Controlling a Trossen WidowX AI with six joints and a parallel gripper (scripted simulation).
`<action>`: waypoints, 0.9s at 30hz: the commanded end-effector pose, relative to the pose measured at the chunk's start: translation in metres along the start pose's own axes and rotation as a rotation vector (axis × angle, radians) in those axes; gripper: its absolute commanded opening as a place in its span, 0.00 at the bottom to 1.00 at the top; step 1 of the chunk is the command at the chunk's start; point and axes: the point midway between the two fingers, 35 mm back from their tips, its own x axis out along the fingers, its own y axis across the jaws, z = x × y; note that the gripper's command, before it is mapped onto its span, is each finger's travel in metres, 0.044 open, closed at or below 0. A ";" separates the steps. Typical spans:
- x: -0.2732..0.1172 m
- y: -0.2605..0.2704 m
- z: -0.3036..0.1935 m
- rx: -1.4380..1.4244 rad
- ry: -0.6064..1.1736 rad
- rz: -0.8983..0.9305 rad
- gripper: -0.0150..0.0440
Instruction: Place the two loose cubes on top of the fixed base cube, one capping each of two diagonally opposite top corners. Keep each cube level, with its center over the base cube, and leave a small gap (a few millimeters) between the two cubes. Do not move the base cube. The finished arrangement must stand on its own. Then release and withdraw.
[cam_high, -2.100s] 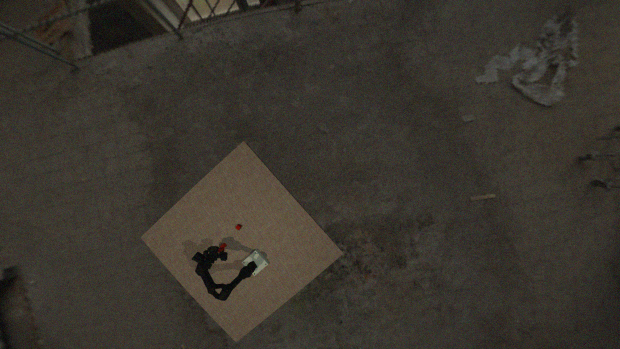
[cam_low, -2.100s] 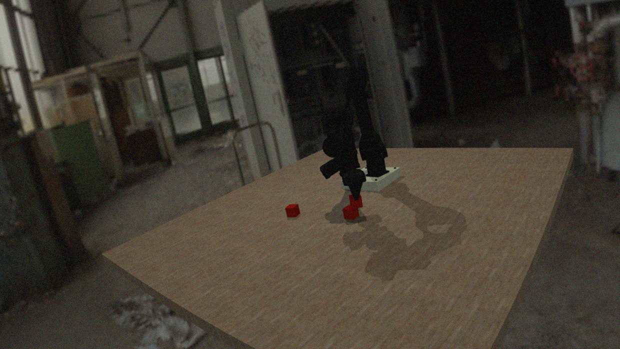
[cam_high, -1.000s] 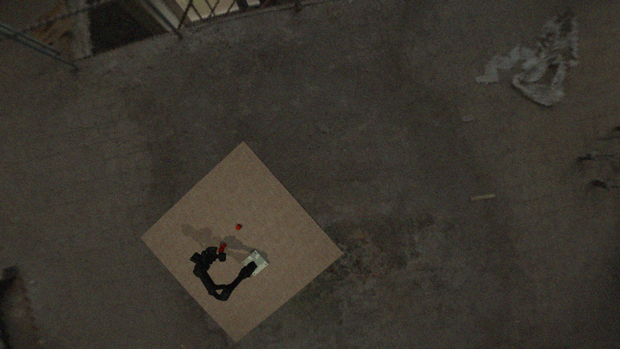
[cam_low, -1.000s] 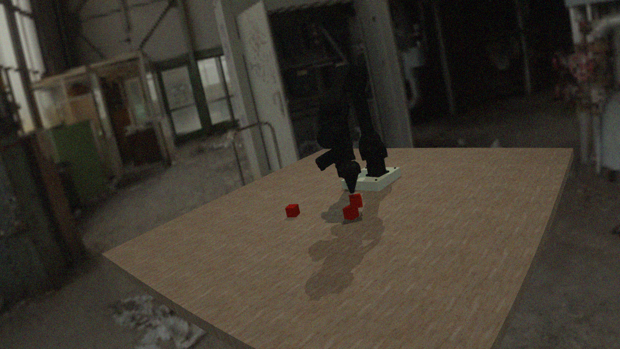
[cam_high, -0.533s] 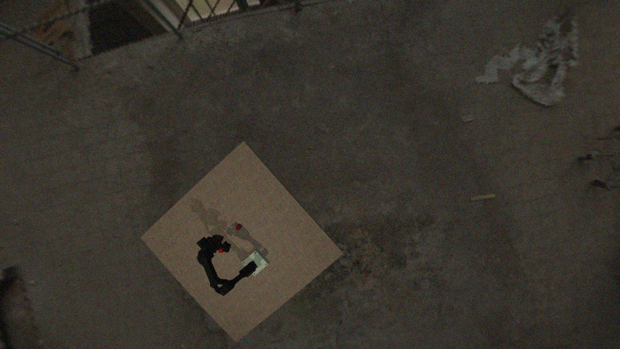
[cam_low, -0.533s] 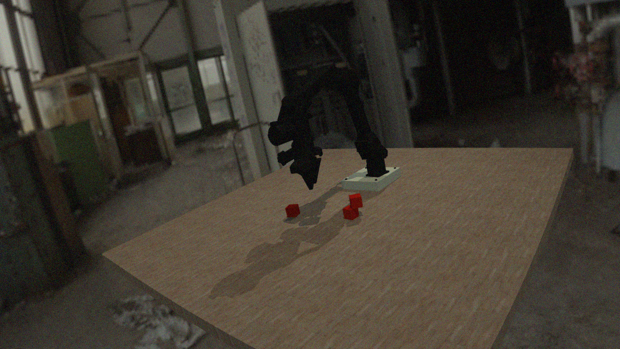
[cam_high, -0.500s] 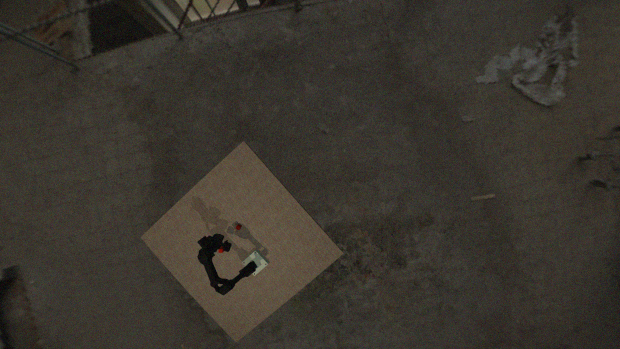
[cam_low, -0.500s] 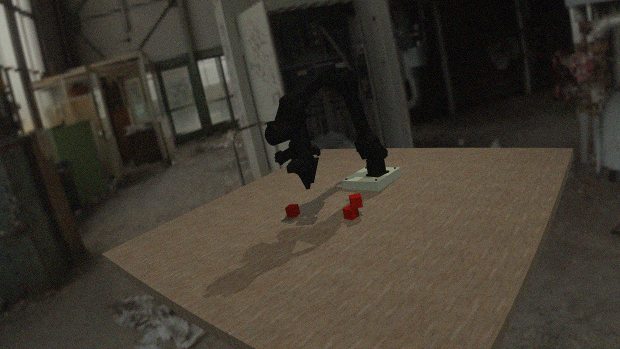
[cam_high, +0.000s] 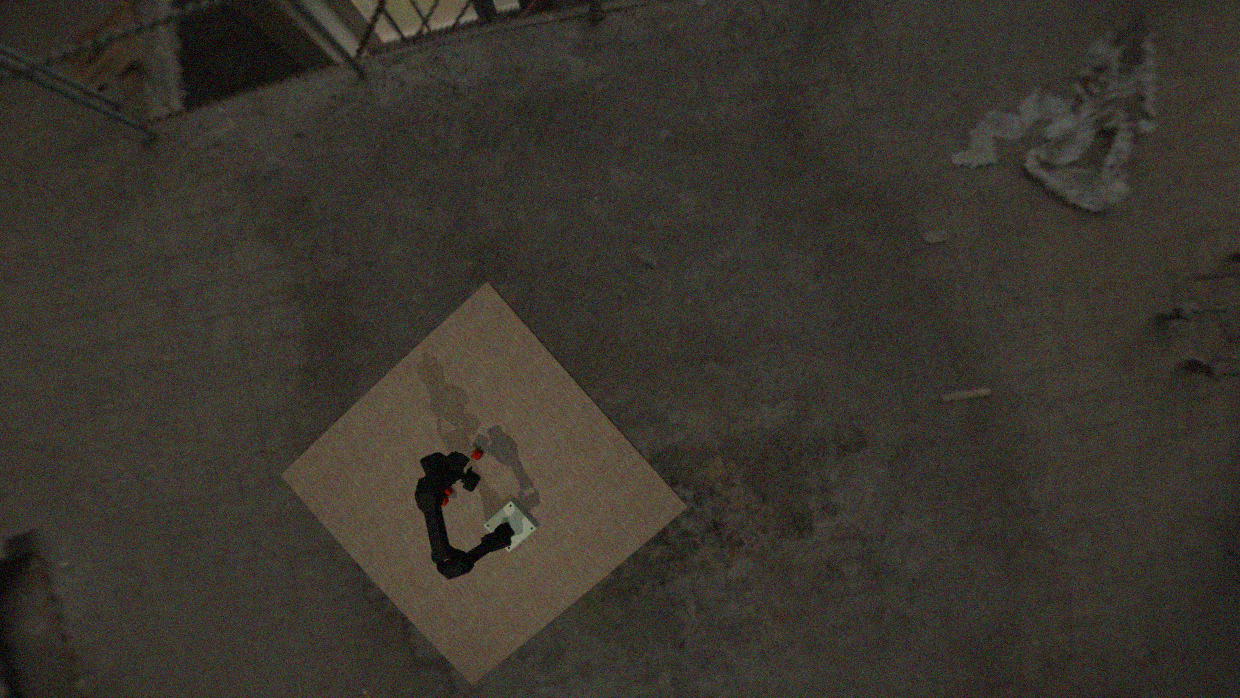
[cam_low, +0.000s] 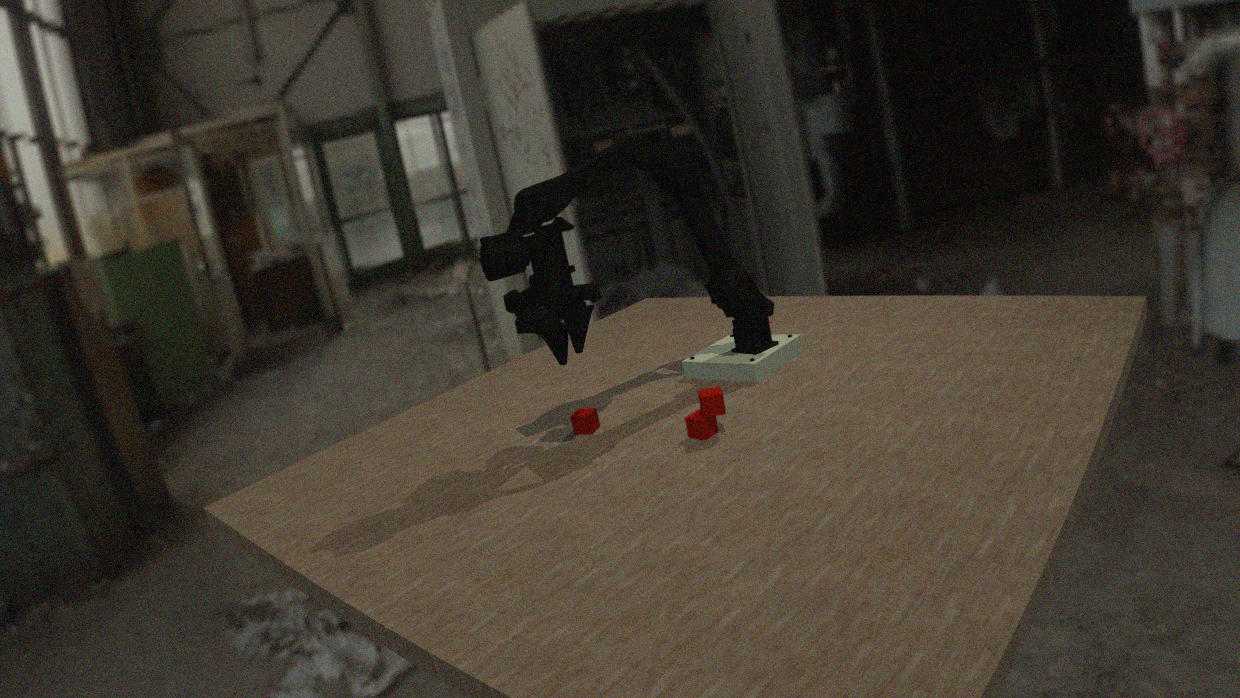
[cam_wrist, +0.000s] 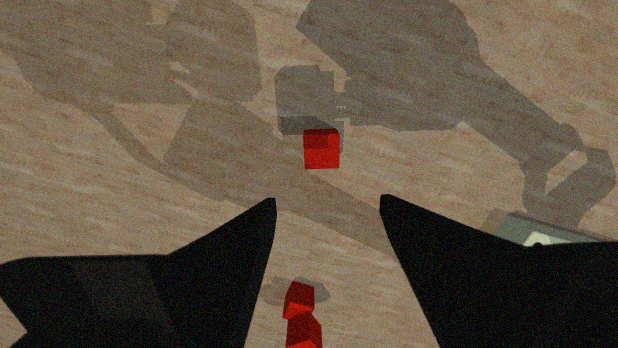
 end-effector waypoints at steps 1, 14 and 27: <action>0.020 0.000 0.004 -0.003 0.004 -0.008 0.70; 0.065 -0.001 0.003 -0.003 0.004 -0.008 0.70; 0.083 -0.001 0.003 -0.003 0.004 -0.008 0.70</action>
